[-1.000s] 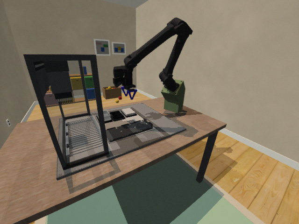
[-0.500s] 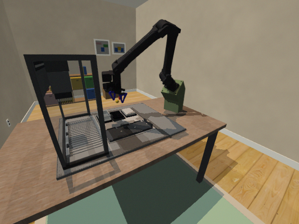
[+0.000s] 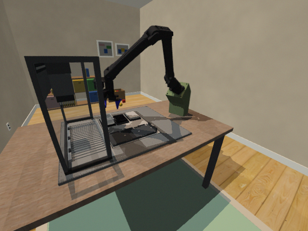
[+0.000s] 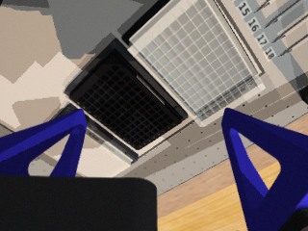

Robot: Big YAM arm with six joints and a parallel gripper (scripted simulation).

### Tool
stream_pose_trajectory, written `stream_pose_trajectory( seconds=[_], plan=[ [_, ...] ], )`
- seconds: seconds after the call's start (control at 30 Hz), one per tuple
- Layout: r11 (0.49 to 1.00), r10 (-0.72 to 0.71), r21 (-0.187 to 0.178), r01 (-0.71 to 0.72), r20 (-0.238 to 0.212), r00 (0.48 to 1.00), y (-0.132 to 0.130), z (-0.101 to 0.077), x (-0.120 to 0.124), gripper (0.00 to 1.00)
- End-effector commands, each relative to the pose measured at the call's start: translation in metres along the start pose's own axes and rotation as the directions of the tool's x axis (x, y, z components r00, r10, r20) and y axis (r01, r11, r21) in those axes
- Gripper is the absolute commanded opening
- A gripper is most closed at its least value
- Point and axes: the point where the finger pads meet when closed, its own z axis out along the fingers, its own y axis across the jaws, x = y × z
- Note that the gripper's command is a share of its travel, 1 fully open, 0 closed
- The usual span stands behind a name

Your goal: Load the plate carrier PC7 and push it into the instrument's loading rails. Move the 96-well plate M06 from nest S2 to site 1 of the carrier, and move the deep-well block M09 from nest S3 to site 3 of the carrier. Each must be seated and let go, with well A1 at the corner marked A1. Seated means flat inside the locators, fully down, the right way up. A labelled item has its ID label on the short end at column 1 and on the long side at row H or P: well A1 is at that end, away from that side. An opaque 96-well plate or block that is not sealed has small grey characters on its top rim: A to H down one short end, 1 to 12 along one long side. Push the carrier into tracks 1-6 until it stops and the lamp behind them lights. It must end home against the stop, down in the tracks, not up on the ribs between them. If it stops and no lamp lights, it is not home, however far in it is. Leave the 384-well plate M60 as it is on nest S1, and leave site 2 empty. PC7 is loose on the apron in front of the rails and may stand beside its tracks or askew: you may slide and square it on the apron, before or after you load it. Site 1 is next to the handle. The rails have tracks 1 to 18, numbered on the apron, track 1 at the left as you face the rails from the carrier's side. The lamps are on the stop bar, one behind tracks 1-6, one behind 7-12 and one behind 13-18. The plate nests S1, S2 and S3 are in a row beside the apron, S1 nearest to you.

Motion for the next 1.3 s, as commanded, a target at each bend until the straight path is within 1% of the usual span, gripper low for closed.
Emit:
stream_pose_trajectory(
  seconds=[0.0,0.1,0.17,0.2,0.27,0.3,0.33,0.37,0.4,0.43,0.5,0.6,0.73,0.77,0.83,1.07,1.13,1.2,1.27],
  plan=[
    [0.984,-0.178,0.021,0.178,-0.001,0.984,-0.034,0.001,-0.003,1.0],
    [0.959,-0.281,0.017,0.281,0.001,0.96,-0.049,0.01,-0.009,1.0],
    [0.941,-0.338,0.021,0.338,-0.005,0.941,-0.065,0.013,-0.006,1.0],
    [0.929,-0.369,0.021,0.369,-0.007,0.929,-0.068,0.015,-0.007,1.0],
    [0.929,-0.369,0.021,0.369,-0.007,0.929,-0.068,0.015,-0.007,1.0],
    [0.916,-0.401,-0.014,0.401,0.001,0.916,-0.047,0.025,-0.004,1.0],
    [0.894,-0.448,0.013,0.448,0.005,0.894,-0.048,0.012,-0.016,1.0],
    [0.878,-0.478,0.013,0.478,0.006,0.878,-0.048,0.012,-0.016,1.0],
    [0.854,-0.518,0.044,0.518,0.002,0.855,-0.06,0.003,-0.025,1.0],
    [0.834,-0.55,0.053,0.549,-0.001,0.835,-0.063,0.002,-0.028,1.0],
    [0.795,-0.604,0.053,0.604,-0.004,0.797,-0.063,0.002,-0.028,1.0],
    [0.737,-0.675,0.038,0.675,-0.006,0.738,-0.061,0.009,-0.022,1.0],
    [0.732,-0.681,0.037,0.681,-0.006,0.732,-0.061,0.009,-0.021,1.0],
    [0.734,-0.679,0.014,0.679,0.004,0.734,-0.056,0.029,-0.016,1.0],
    [0.734,-0.679,0.014,0.679,0.004,0.734,-0.056,0.029,-0.016,1.0],
    [0.746,-0.666,-0.008,0.666,0.007,0.746,-0.047,0.054,-0.007,1.0],
    [0.757,-0.653,-0.009,0.653,0.007,0.757,-0.047,0.059,-0.007,1.0],
    [0.755,-0.656,-0.001,0.656,0.006,0.755,-0.05,0.063,-0.01,1.0],
    [0.755,-0.656,-0.002,0.656,0.006,0.755,-0.049,0.068,-0.009,1.0]
  ],
)
